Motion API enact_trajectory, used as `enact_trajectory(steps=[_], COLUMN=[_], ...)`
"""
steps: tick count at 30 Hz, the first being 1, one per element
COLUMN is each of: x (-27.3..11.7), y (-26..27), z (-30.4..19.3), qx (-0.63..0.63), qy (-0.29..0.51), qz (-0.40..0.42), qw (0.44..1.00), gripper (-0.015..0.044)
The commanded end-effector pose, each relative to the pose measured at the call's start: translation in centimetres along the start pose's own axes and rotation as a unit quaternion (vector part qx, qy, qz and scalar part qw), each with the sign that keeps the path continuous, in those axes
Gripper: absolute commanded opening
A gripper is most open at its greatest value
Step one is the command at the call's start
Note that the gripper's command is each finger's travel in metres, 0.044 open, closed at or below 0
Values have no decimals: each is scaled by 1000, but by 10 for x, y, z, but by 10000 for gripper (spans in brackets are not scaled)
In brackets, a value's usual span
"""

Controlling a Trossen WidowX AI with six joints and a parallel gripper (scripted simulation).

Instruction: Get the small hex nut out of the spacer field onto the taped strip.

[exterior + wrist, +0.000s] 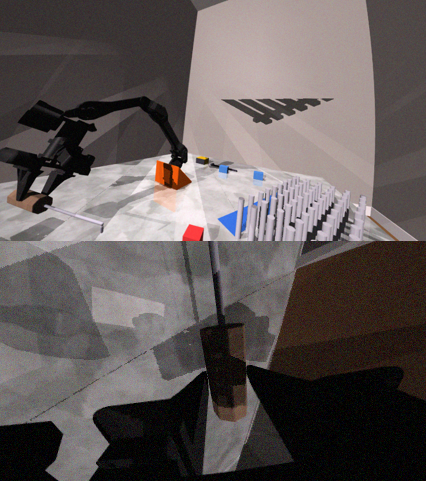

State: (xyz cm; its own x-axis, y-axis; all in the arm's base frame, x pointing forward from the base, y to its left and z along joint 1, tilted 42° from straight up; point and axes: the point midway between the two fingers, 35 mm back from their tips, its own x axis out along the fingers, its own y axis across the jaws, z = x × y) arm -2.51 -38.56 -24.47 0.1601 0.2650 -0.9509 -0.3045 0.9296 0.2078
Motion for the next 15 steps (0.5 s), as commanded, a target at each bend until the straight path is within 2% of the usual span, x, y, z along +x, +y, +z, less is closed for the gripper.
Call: enact_trajectory(steps=[1,15], x=[2,-4], y=[6,31], z=[4,21], qx=[28,199], qy=[7,88], qz=[12,12], qw=[1000,976], gripper=[0,0])
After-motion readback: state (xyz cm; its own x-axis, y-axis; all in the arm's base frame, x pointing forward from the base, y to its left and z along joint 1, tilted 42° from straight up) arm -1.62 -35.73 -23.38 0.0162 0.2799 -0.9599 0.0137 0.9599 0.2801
